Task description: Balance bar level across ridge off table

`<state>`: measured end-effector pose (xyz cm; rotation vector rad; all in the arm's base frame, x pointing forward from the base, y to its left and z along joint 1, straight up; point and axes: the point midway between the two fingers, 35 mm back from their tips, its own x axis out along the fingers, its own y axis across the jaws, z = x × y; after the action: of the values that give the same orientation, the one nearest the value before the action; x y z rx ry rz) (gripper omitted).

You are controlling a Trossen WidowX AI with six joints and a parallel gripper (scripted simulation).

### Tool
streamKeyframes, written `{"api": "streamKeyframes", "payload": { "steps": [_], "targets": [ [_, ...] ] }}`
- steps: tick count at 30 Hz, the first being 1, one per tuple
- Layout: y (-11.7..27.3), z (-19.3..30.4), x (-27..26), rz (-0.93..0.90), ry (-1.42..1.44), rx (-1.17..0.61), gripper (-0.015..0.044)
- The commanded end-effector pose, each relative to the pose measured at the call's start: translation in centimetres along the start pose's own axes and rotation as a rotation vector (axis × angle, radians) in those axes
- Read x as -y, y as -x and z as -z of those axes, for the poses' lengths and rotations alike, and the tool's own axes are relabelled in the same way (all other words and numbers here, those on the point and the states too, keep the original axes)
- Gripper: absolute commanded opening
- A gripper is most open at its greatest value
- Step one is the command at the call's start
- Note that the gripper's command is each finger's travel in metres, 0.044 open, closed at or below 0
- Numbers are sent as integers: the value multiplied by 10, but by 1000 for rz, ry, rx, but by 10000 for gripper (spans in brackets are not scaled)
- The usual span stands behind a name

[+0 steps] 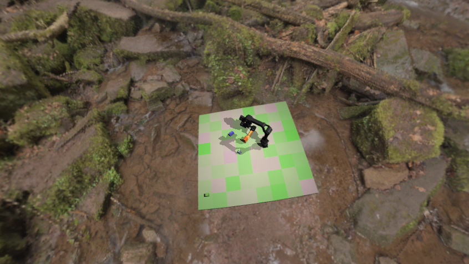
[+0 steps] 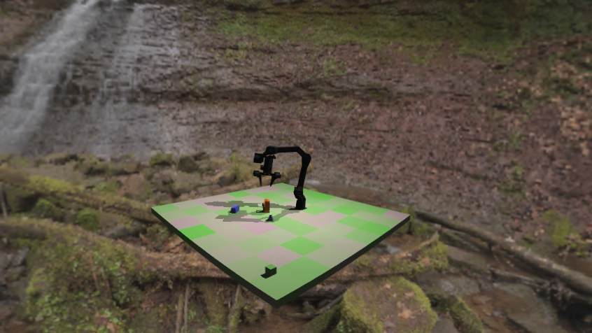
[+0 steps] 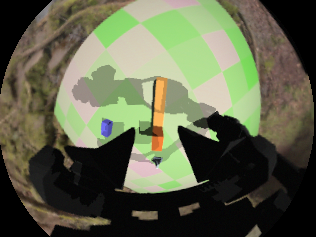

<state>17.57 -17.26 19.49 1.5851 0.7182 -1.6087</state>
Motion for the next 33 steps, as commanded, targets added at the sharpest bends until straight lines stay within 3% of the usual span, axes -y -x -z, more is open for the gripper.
{"api": "streamKeyframes", "payload": {
  "steps": [1,10,25,33],
  "targets": [
    [-10,16,3,75,-64,-59,315],
    [-23,19,2,90,-77,-68,315],
    [-116,26,12,90,-78,-68,315],
    [-123,27,13,90,-78,-68,315]
  ]
}}
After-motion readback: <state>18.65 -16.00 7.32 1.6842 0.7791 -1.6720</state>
